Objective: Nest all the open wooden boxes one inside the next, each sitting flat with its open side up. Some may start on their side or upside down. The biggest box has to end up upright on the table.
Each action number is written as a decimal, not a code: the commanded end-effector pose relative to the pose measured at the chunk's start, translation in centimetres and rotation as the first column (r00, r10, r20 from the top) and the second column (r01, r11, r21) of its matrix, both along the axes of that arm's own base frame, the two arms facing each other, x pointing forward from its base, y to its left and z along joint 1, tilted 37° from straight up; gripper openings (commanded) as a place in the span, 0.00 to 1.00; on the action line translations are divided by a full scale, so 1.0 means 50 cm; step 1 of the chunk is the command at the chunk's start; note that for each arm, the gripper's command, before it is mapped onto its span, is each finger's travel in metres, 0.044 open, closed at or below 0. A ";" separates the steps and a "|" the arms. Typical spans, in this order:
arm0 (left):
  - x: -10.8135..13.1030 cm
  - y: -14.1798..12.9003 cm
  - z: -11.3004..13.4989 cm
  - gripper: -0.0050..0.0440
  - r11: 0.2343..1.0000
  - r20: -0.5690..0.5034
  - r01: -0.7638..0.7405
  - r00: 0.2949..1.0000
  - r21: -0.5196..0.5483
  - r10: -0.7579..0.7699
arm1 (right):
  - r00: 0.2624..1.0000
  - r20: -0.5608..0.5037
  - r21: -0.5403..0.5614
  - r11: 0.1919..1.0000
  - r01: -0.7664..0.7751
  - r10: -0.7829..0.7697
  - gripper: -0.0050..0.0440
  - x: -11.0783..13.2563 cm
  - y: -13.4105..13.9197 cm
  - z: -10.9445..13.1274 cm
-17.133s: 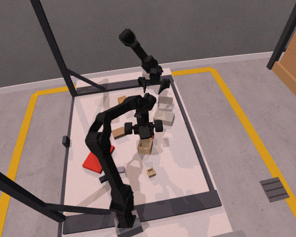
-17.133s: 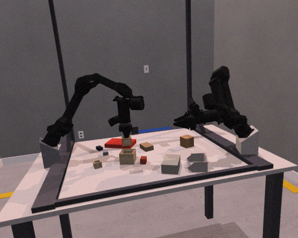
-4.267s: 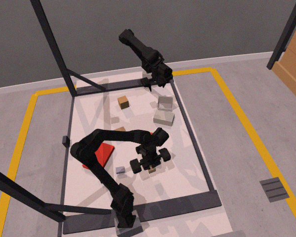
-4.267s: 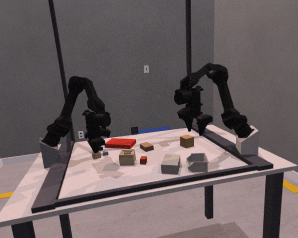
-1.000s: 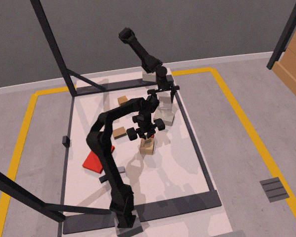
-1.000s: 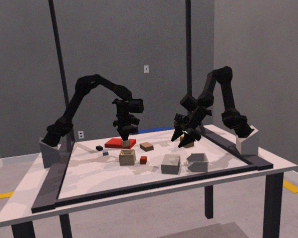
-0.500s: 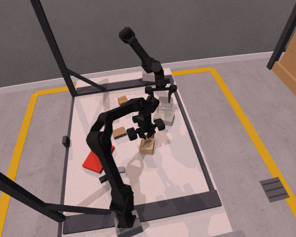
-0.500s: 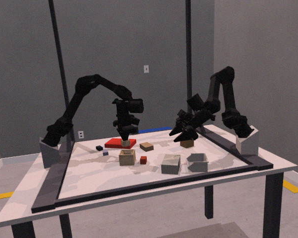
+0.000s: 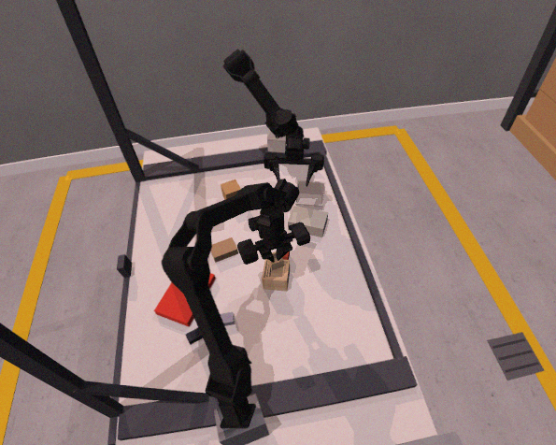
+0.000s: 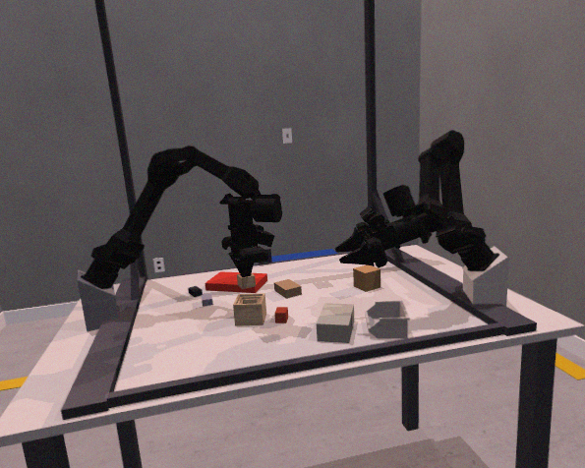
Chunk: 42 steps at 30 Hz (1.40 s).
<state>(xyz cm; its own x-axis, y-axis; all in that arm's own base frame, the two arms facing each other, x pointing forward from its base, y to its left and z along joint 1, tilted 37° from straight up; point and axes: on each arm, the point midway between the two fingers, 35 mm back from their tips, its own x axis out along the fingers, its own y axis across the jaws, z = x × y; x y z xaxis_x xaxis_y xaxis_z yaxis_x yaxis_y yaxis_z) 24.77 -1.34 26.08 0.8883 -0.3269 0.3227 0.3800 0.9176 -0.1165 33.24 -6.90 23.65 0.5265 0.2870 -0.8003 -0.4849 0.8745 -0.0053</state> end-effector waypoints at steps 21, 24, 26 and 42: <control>-0.065 -0.028 0.024 0.92 0.998 0.183 0.054 0.981 0.014 -0.056 | 0.993 -0.007 0.058 0.992 0.116 -0.116 0.37 0.002 -0.002 0.029; -0.065 -0.028 0.024 0.92 0.998 0.183 0.054 0.981 0.014 -0.056 | 0.980 -0.045 0.111 0.974 0.199 -0.195 0.37 0.002 -0.001 0.028; -0.065 -0.028 0.024 0.92 0.998 0.183 0.054 0.981 0.014 -0.056 | 0.974 -0.058 0.128 0.965 0.227 -0.221 0.37 0.002 -0.001 0.028; -0.065 -0.028 0.024 0.92 0.998 0.183 0.054 0.981 0.014 -0.056 | 0.788 -0.299 0.317 0.723 0.614 -0.538 0.37 0.002 -0.002 0.028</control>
<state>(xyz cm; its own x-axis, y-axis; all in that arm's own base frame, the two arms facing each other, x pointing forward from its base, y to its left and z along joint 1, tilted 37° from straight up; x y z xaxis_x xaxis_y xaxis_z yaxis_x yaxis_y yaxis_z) 21.51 -2.77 27.44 0.7934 -0.3770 0.4780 0.4417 0.8968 -0.0259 33.33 -6.95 23.91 0.5303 0.2853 -0.7983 0.0763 0.9218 0.3801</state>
